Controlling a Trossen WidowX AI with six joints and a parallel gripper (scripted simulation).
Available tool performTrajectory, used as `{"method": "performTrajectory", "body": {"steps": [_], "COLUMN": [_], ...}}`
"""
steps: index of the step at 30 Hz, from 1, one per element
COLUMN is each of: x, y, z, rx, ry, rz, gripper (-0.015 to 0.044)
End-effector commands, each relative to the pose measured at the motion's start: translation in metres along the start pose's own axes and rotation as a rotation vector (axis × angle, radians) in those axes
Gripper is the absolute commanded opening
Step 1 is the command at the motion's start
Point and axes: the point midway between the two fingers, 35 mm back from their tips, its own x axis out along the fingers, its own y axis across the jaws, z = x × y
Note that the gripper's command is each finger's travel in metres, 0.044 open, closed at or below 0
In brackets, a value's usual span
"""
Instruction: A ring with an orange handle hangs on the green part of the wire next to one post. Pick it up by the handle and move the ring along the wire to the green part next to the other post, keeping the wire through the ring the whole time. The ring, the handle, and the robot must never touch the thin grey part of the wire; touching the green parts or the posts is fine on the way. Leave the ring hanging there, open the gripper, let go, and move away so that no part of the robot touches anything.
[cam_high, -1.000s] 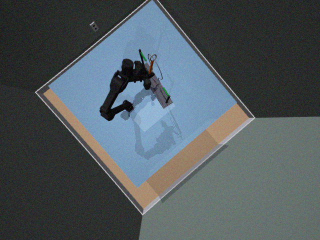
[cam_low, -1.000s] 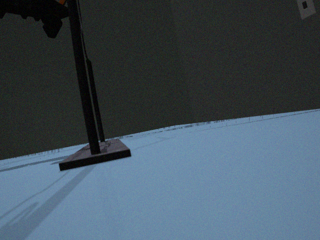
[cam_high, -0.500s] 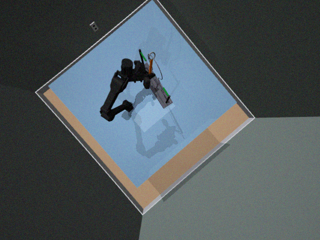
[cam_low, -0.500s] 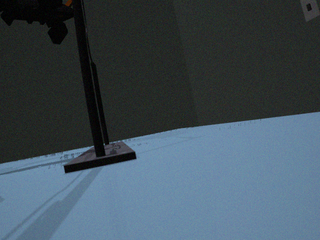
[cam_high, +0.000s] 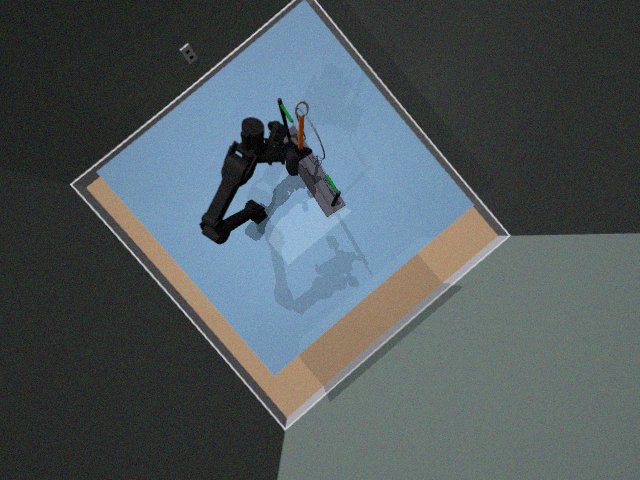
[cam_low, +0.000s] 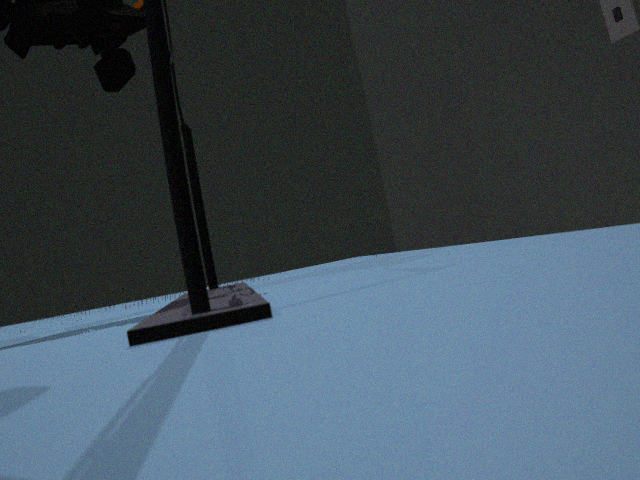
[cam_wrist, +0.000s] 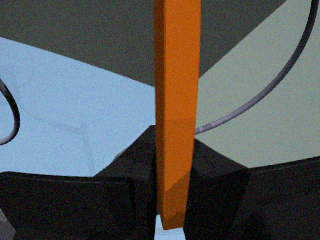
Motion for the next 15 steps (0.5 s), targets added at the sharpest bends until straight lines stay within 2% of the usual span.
{"method": "performTrajectory", "body": {"steps": [1,15], "x": [-0.0016,-0.0013], "y": [-0.0038,-0.0095], "z": [-0.0011,-0.0004], "rx": [-0.051,-0.206], "ry": [-0.01,-0.031], "rz": [-0.032,-0.113], "gripper": [-0.015,-0.015]}}
